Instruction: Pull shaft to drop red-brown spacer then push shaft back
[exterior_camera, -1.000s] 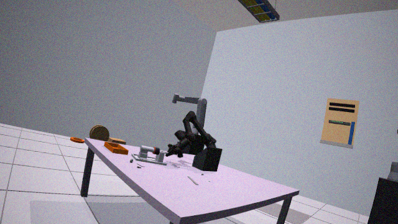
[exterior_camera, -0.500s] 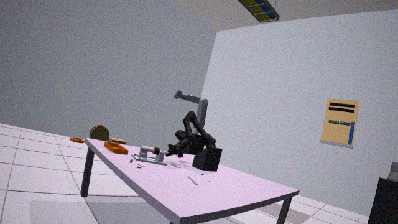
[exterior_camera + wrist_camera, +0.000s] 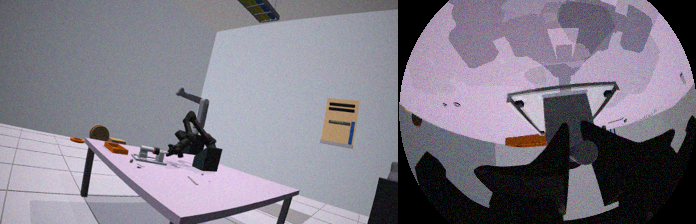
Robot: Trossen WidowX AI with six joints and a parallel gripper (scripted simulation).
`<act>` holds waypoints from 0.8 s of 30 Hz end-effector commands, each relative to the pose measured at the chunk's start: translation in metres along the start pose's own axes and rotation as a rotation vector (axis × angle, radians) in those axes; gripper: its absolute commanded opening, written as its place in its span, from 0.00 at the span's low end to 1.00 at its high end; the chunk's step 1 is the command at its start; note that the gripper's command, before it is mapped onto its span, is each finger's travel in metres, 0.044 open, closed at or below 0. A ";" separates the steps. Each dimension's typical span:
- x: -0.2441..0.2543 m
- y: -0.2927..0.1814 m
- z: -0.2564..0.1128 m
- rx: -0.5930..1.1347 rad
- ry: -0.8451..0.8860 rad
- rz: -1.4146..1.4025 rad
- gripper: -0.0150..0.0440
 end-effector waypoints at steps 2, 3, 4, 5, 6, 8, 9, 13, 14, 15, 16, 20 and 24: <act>0.000 0.001 -0.001 -0.001 0.003 -0.004 0.25; 0.000 0.001 -0.001 -0.001 0.003 -0.004 0.25; 0.000 0.001 -0.001 -0.001 0.003 -0.004 0.25; 0.000 0.001 -0.001 -0.001 0.003 -0.004 0.25; 0.000 0.001 -0.001 -0.001 0.003 -0.004 0.25; 0.000 0.001 -0.001 -0.001 0.003 -0.004 0.25; 0.000 0.001 -0.001 -0.001 0.003 -0.004 0.25; 0.000 0.002 -0.002 -0.001 0.003 -0.004 0.25; 0.000 0.002 -0.002 -0.001 0.003 -0.004 0.25; 0.000 0.002 -0.002 -0.001 0.002 -0.004 0.25; 0.000 0.002 -0.002 -0.001 0.002 -0.004 0.25; 0.000 0.002 -0.002 -0.001 0.002 -0.004 0.25; 0.000 0.002 -0.002 -0.002 0.002 -0.004 0.25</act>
Point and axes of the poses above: the point midway between the two fingers, 35 mm back from their tips, its own z axis out along the fingers, its own x axis across the jaws, y = z × x, the point moved 5 cm from there along -z, back along the fingers, and after that the axes turned 3 degrees about z, right-handed, at the moved point
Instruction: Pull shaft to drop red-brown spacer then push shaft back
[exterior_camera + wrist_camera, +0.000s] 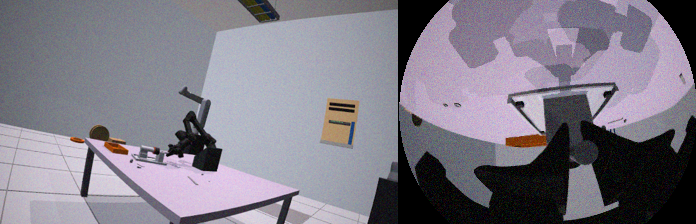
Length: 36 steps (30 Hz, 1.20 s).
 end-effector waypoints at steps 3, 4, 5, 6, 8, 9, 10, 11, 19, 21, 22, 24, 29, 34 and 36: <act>0.000 0.001 -0.001 -0.001 0.002 -0.004 0.25; 0.000 0.001 -0.001 -0.001 0.002 -0.004 0.25; 0.000 0.001 -0.001 -0.001 0.002 -0.004 0.25; 0.000 0.001 -0.001 -0.001 0.002 -0.004 0.25; 0.000 0.001 -0.001 -0.001 0.002 -0.004 0.25; 0.000 0.001 -0.001 -0.001 0.002 -0.004 0.25; 0.000 0.001 -0.002 -0.001 0.002 -0.004 0.25; 0.000 0.001 -0.002 -0.001 0.002 -0.004 0.25; 0.000 0.002 -0.002 -0.001 0.002 -0.004 0.25; 0.000 0.002 -0.002 -0.001 0.002 -0.004 0.25; 0.000 0.002 -0.002 -0.001 0.002 -0.004 0.25; 0.000 0.002 -0.002 -0.001 0.002 -0.004 0.25; 0.000 0.003 -0.003 -0.001 0.002 -0.004 0.25; 0.000 0.003 -0.003 -0.002 0.002 -0.004 0.25; 0.000 0.003 -0.003 -0.002 0.002 -0.004 0.25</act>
Point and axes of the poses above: the point midway between the two fingers, 35 mm back from their tips, its own z axis out along the fingers, its own x axis across the jaws, y = z × x, the point moved 5 cm from there along -z, back along the fingers, and after that the axes turned 3 degrees about z, right-handed, at the moved point
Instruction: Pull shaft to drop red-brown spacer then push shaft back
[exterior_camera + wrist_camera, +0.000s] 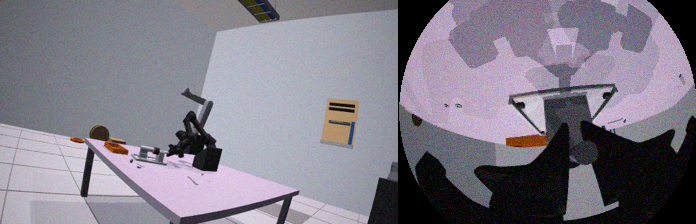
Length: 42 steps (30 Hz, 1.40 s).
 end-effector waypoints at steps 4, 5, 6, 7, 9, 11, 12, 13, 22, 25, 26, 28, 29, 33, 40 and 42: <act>0.000 0.001 -0.001 -0.001 0.002 -0.004 0.25; 0.000 0.001 -0.001 -0.001 0.002 -0.004 0.25; 0.000 0.001 -0.001 -0.001 0.002 -0.004 0.25; 0.000 0.001 -0.001 -0.001 0.002 -0.004 0.25; 0.000 0.001 -0.001 -0.001 0.002 -0.004 0.25; 0.000 0.002 -0.002 -0.001 0.002 -0.004 0.25; 0.000 0.002 -0.002 -0.001 0.002 -0.004 0.25; 0.000 0.002 -0.002 -0.001 0.002 -0.004 0.25; 0.000 0.002 -0.002 -0.001 0.002 -0.004 0.25; 0.000 0.002 -0.002 -0.001 0.002 -0.004 0.25; 0.000 0.002 -0.002 -0.001 0.002 -0.004 0.25; 0.000 0.002 -0.003 -0.001 0.002 -0.004 0.25; 0.000 0.003 -0.003 -0.001 0.002 -0.004 0.25; 0.000 0.003 -0.003 -0.001 0.002 -0.004 0.25; 0.000 0.003 -0.003 -0.001 0.002 -0.004 0.25; 0.000 0.003 -0.003 -0.002 0.002 -0.004 0.25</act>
Point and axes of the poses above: the point midway between the two fingers, 35 mm back from their tips, its own z axis out along the fingers, its own x axis across the jaws, y = z × x, the point moved 5 cm from there along -z, back along the fingers, and after that the axes turned 3 degrees about z, right-handed, at the moved point
